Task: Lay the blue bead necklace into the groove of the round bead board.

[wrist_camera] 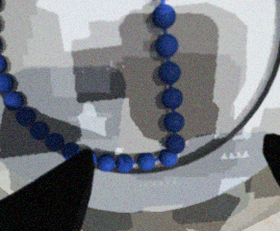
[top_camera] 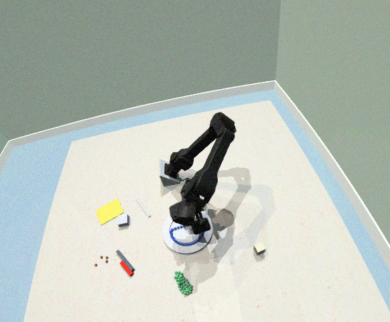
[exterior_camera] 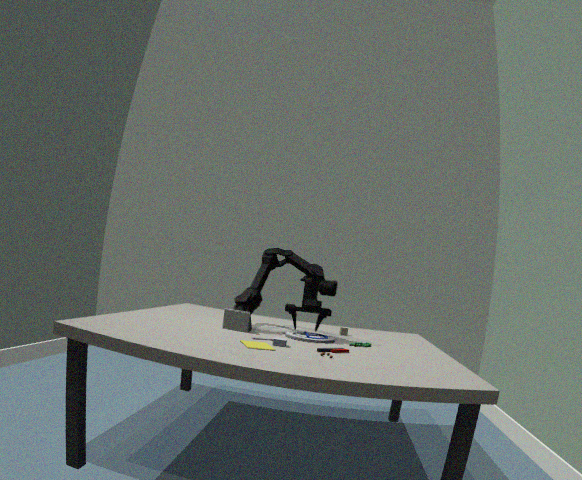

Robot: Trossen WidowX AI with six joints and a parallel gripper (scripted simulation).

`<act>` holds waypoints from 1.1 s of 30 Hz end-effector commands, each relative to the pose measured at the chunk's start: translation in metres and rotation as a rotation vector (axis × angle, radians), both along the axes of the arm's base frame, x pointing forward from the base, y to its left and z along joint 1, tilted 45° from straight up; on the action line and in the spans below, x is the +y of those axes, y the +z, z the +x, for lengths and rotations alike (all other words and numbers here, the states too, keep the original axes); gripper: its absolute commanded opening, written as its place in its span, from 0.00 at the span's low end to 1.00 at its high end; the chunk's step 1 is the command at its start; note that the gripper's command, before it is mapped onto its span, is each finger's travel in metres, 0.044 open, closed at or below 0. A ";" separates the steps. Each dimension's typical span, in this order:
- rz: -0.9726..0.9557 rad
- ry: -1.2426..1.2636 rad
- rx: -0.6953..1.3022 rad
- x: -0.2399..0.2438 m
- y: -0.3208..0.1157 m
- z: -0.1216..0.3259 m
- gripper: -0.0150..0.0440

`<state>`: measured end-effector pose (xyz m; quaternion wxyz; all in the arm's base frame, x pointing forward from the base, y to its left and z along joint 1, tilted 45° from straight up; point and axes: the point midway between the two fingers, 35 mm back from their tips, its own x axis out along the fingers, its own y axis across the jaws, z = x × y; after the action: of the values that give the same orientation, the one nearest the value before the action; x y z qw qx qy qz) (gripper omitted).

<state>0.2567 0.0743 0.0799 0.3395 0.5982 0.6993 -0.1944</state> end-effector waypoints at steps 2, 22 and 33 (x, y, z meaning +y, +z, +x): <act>-0.012 0.029 -0.036 -0.027 -0.014 0.014 0.69; -0.006 0.122 -0.141 -0.089 -0.059 0.032 0.46; -0.002 0.123 -0.136 -0.079 -0.069 0.030 0.46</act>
<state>0.2896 -0.0097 0.0141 0.4045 0.5642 0.7075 -0.1327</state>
